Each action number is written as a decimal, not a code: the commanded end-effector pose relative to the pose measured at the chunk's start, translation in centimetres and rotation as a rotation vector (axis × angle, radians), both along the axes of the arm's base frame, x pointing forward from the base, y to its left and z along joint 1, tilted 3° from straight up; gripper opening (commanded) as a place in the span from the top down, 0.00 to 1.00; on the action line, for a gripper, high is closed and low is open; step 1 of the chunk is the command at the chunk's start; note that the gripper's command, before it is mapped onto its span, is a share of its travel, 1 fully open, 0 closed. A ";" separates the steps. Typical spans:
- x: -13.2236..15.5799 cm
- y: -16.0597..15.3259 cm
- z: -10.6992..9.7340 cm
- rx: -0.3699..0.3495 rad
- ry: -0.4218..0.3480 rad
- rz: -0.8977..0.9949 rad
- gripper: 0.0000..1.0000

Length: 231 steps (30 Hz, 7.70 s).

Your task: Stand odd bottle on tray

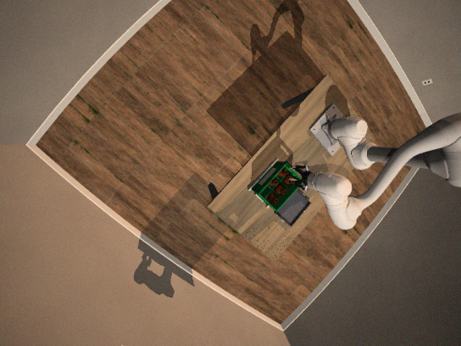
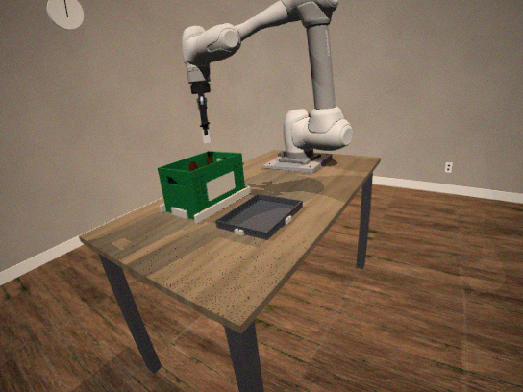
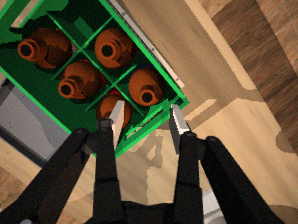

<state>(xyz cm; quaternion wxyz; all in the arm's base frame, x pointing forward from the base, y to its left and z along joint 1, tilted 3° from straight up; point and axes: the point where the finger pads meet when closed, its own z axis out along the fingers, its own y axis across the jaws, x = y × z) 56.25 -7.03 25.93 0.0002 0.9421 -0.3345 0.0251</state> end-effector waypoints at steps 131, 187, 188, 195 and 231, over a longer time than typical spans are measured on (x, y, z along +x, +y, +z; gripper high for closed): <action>0.3 -0.1 -6.3 0.000 0.000 0.000 0.62; 0.4 -0.2 -8.5 0.000 0.000 0.000 0.62; 0.4 -0.2 -8.5 0.000 0.000 0.000 0.62; 0.4 -0.2 -8.5 0.000 0.000 0.000 0.62; 0.4 -0.2 -8.5 0.000 0.000 0.000 1.00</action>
